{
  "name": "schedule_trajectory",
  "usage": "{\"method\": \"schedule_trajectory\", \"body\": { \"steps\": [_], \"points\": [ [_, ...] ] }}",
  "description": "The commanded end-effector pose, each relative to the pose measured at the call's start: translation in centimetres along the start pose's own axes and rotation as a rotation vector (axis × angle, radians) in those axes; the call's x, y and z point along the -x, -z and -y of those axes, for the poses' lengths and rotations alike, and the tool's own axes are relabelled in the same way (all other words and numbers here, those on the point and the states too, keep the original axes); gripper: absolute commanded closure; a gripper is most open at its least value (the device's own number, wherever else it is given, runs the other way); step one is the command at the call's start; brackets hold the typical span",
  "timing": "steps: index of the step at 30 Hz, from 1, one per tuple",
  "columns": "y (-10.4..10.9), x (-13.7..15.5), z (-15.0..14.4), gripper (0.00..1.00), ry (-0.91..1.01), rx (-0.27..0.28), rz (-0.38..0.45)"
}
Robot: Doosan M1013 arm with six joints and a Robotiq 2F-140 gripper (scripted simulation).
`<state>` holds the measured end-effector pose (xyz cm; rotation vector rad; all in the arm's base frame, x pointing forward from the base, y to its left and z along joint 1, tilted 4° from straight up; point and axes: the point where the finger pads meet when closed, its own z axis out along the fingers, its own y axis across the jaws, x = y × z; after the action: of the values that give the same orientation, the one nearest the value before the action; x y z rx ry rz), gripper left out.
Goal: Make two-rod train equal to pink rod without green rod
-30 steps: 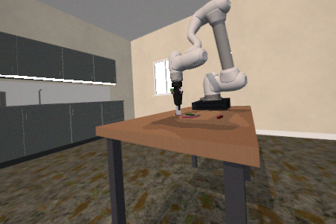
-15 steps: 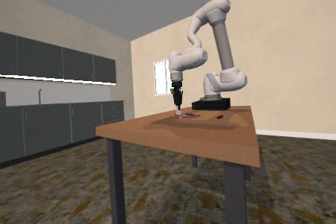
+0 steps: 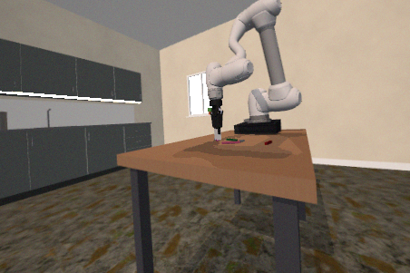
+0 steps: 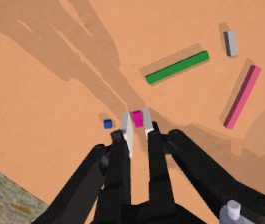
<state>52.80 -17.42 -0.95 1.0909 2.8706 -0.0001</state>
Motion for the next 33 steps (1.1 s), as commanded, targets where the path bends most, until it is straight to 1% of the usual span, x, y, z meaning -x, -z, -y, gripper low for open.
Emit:
{"method": "schedule_trajectory", "body": {
  "steps": [1, 13, 17, 21, 26, 28, 33],
  "points": [
    [-0.3, -0.1, 0.3, 0.85, 0.002, -0.004, -0.003],
    [-0.3, -0.1, 0.3, 0.85, 0.002, -0.004, -0.003],
    [0.2, -0.1, 0.3, 0.85, 0.002, -0.004, -0.003],
    [1.4, -0.1, 0.2, 0.85, 0.002, -0.004, -0.003],
    [4.0, -0.1, 0.2, 0.85, 0.002, -0.004, -0.003],
    [4.0, -0.1, 0.2, 0.85, 0.002, -0.004, -0.003],
    [6.6, 0.0, 0.2, 0.85, 0.002, -0.004, -0.003]
  ]
}}
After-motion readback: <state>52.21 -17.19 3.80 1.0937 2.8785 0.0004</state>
